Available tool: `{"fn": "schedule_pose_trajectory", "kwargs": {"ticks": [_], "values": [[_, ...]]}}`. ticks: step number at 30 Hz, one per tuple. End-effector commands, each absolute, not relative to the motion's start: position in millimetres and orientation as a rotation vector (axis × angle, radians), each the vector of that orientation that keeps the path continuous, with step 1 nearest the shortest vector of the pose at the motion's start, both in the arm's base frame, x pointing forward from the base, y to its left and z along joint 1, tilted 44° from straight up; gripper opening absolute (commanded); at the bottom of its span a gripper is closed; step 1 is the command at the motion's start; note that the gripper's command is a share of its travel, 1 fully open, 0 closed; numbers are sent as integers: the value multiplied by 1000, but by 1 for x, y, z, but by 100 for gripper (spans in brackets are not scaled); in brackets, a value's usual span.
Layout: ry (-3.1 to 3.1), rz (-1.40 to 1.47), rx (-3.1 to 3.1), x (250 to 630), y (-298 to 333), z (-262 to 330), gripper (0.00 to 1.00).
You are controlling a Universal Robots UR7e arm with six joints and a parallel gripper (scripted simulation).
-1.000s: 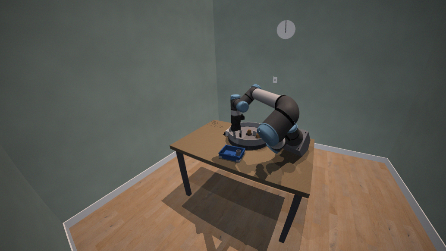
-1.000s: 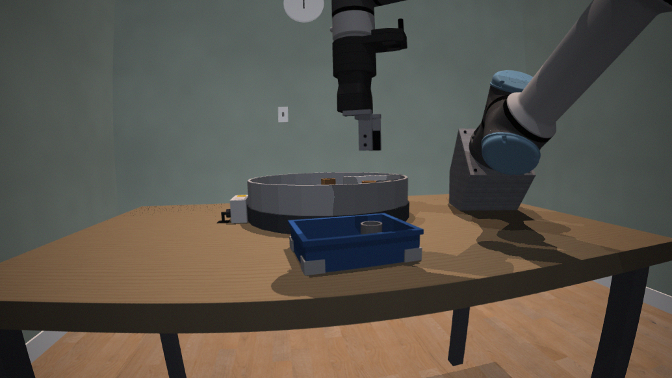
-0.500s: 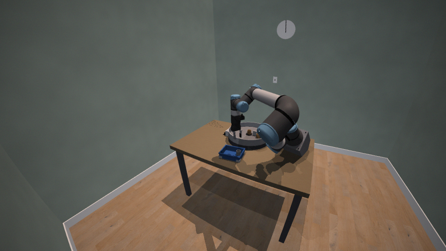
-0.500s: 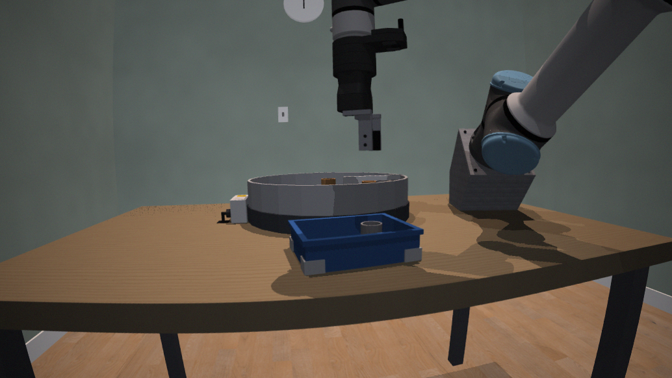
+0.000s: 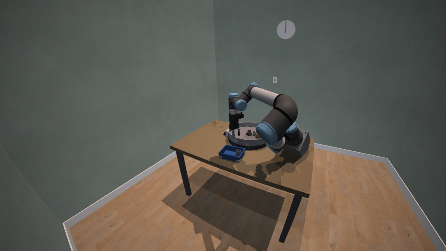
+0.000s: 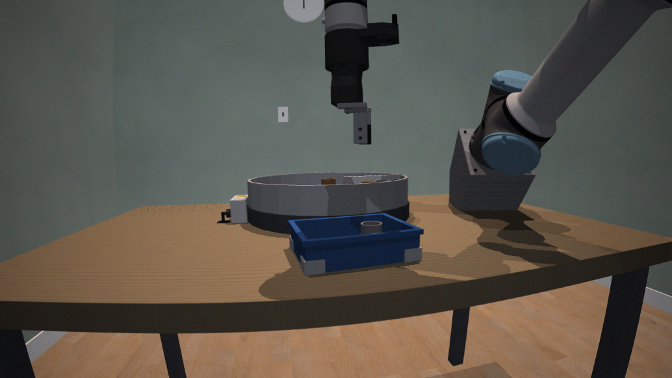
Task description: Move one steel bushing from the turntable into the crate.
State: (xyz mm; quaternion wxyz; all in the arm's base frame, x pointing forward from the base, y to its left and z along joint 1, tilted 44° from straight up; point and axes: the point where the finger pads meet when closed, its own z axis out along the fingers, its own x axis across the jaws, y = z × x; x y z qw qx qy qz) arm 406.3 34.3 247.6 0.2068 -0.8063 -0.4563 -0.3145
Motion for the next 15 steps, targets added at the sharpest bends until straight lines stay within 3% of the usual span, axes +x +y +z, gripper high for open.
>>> {"fn": "schedule_pose_trajectory", "kwargs": {"ticks": [1, 15], "values": [[-1289, -880, -2233, 407, 35, 248, 100], [-1489, -939, -2158, 416, 24, 258, 100]]}}
